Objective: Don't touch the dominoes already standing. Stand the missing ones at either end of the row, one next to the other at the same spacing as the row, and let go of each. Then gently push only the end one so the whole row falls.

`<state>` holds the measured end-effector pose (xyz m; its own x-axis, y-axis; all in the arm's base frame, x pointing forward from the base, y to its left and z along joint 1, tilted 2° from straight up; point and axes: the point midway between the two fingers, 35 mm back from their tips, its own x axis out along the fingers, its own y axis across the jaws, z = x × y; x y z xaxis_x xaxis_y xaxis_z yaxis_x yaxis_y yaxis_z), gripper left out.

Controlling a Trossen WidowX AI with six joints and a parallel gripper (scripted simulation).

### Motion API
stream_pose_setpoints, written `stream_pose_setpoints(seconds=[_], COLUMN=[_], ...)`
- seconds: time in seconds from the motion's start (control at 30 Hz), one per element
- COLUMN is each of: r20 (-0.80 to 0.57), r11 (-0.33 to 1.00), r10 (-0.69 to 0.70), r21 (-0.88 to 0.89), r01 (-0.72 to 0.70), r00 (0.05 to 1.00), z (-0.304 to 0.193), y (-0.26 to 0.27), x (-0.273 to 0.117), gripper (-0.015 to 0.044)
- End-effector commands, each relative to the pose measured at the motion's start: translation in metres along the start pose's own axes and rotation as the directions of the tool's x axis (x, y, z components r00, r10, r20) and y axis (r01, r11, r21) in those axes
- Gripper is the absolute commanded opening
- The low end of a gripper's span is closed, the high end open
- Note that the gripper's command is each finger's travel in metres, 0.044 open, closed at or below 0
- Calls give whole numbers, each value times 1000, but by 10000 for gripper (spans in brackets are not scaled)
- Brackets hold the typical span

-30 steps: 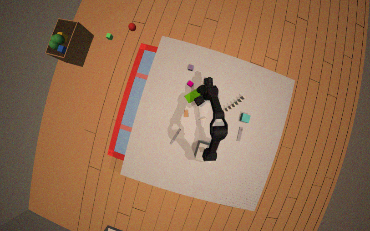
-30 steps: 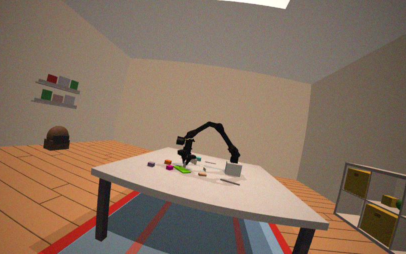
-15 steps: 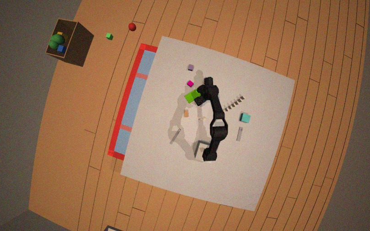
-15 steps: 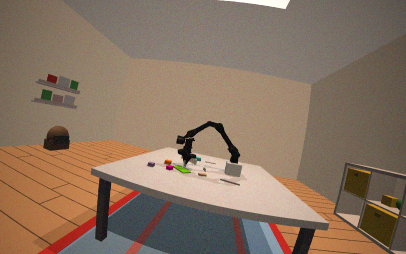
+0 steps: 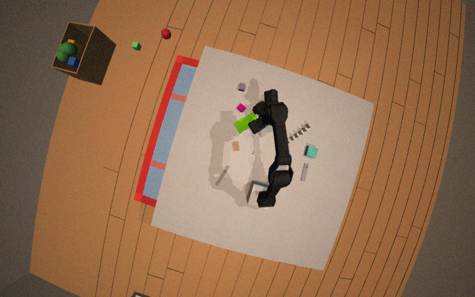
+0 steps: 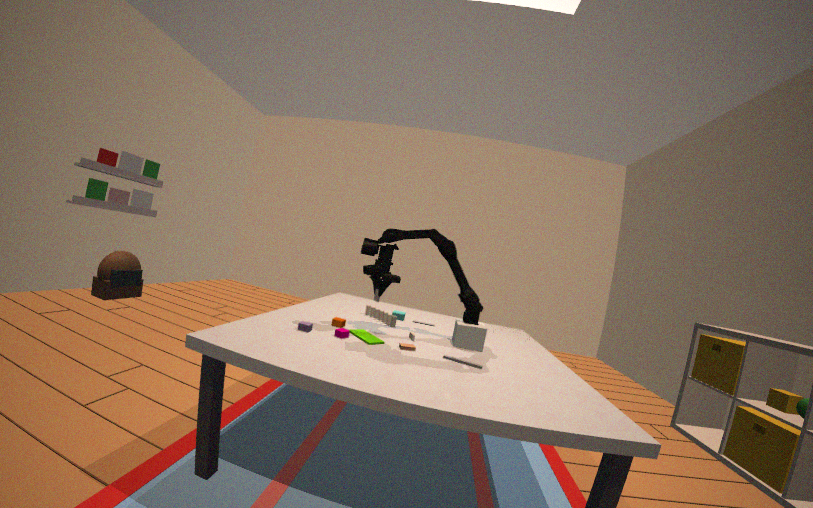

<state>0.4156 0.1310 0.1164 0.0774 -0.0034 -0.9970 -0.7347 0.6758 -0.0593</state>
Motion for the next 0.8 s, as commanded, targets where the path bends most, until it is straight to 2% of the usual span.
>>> stream_pose_setpoints(seconds=[0.0, 0.1, 0.23, 0.33, 0.4, 0.47, 0.77], r20=[-8, -12, -17, -22, -24, -24, -24], r11=[987, 862, 522, 196, 39, 2, 2], r10=[9, 6, 3, 1, 1, 1, 1], r21=[163, 507, 853, 980, 999, 1000, 1000], r01=[-7, 1, 13, 21, 24, 24, 24], r00=[1000, 1000, 1000, 1000, 1000, 1000, 1000], z=[-20, -61, -117, -158, -176, -180, -180], y=[-9, -27, -40, -42, -40, -40, -40], x=[-4, -7, -7, -5, -3, -3, -3], gripper=[107, 107, 107, 107, 107, 107, 107])
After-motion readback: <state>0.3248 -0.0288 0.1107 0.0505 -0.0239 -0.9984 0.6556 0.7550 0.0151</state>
